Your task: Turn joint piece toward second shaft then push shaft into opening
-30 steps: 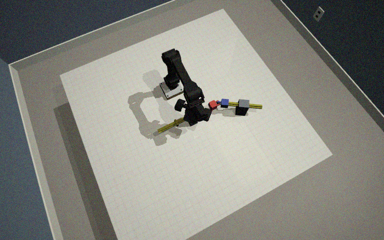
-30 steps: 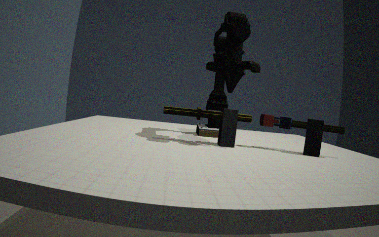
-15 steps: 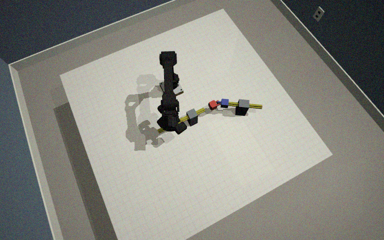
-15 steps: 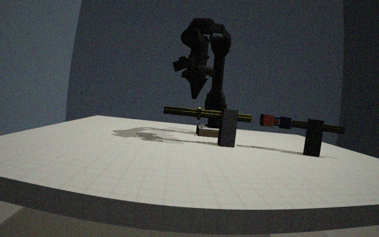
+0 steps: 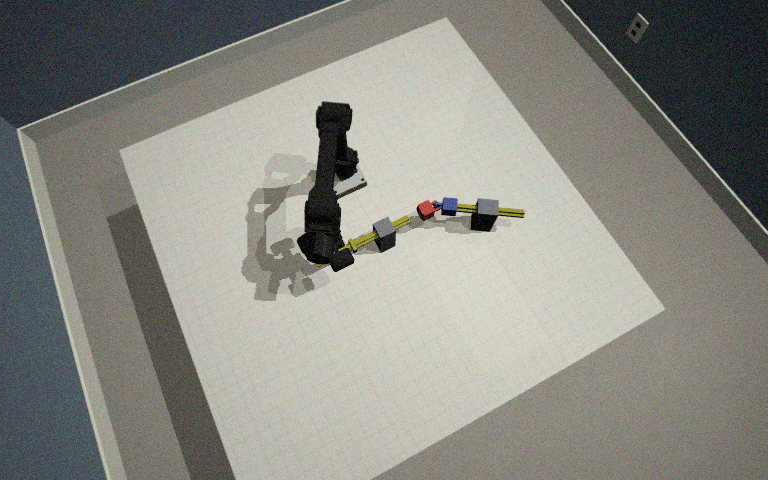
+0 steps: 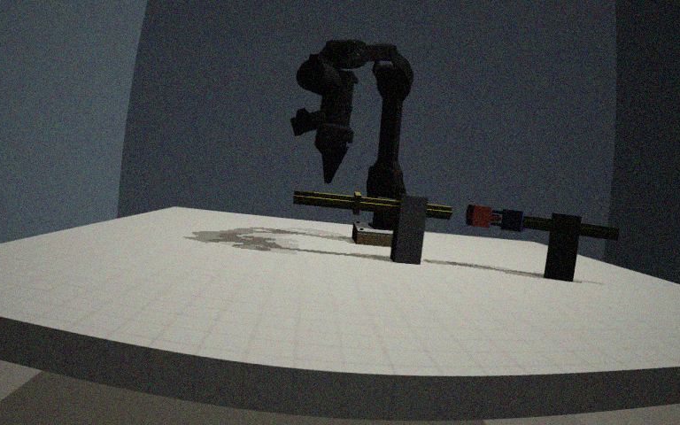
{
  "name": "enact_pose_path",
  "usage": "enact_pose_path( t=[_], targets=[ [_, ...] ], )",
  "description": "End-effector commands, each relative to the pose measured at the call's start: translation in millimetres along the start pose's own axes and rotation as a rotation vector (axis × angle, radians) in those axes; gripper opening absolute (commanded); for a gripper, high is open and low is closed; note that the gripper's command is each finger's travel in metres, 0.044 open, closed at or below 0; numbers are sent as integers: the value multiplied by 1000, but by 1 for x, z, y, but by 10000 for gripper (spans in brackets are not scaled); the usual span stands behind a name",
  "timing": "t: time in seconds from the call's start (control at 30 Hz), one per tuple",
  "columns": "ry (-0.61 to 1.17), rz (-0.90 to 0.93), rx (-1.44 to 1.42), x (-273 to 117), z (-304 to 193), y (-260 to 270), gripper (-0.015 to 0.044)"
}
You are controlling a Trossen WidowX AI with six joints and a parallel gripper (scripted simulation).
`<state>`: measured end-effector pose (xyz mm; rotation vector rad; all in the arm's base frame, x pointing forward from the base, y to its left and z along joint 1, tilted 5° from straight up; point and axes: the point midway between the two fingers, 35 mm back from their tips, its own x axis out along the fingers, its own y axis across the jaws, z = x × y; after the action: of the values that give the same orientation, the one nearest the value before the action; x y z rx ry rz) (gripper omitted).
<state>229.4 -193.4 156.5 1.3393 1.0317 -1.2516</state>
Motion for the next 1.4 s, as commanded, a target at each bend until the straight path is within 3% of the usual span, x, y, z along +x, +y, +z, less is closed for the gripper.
enact_pose_path(
  t=[0.0, 0.47, 1.37],
  targets=[
    [9, -5, 8, 8, -1, -1, 0],
    [9, -5, 8, 29, 0, -1, 0],
    [-8, 10, 4, 25, 0, -2, 0]
  ],
)
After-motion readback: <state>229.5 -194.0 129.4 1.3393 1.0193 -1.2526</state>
